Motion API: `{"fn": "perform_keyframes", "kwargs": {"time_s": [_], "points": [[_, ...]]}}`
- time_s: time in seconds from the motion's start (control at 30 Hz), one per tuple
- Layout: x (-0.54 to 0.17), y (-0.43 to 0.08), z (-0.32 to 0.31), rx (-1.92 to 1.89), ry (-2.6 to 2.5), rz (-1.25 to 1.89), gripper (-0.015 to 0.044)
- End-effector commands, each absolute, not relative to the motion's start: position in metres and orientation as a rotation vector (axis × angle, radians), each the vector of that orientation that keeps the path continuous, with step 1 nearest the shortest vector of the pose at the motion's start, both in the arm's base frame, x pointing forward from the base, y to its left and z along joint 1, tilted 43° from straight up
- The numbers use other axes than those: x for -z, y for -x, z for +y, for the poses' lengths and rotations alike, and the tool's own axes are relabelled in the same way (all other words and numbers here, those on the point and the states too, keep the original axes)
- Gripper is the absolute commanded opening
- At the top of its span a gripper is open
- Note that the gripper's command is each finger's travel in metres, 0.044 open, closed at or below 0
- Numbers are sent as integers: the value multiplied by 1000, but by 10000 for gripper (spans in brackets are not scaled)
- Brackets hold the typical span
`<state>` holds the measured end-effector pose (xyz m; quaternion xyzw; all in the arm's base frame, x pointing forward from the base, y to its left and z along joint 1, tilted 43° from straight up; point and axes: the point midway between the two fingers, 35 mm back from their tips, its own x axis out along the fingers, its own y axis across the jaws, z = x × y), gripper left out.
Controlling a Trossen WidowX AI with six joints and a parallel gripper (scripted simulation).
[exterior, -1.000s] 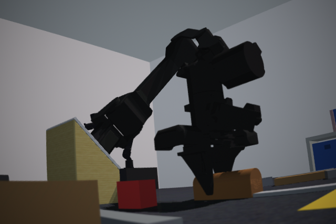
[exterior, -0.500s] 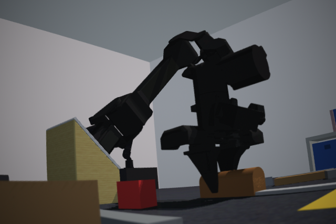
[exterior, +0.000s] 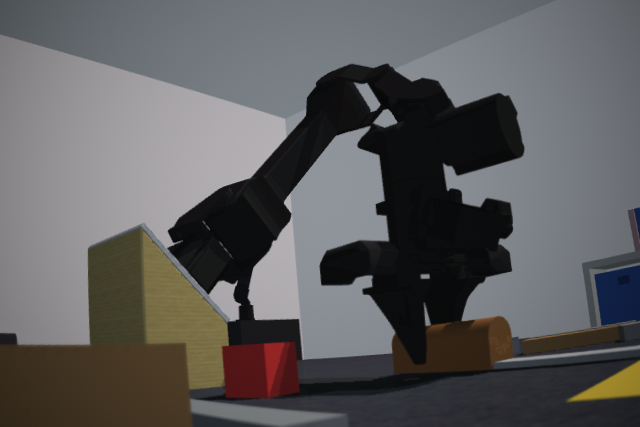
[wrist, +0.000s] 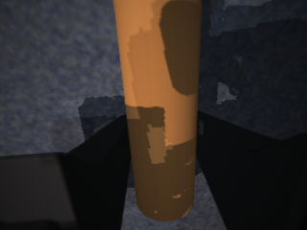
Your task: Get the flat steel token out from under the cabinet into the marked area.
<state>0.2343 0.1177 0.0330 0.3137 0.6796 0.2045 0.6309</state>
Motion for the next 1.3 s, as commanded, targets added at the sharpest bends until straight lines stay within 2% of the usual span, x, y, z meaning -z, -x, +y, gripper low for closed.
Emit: {"fn": "perform_keyframes", "kwargs": {"time_s": [0.0,0.13,0.37,0.4,0.53,0.63,1.2,1.27], "points": [[-40,-235,123,-474,-715,1549,0],[-41,-235,124,-473,-717,1550,0],[-38,-234,122,-466,-722,1558,184],[-38,-234,122,-466,-722,1558,200],[-38,-234,122,-466,-722,1557,200],[-38,-234,122,-466,-724,1553,270],[-35,-230,126,-464,-726,1555,270],[-37,-234,125,-467,-722,1549,218]]}}
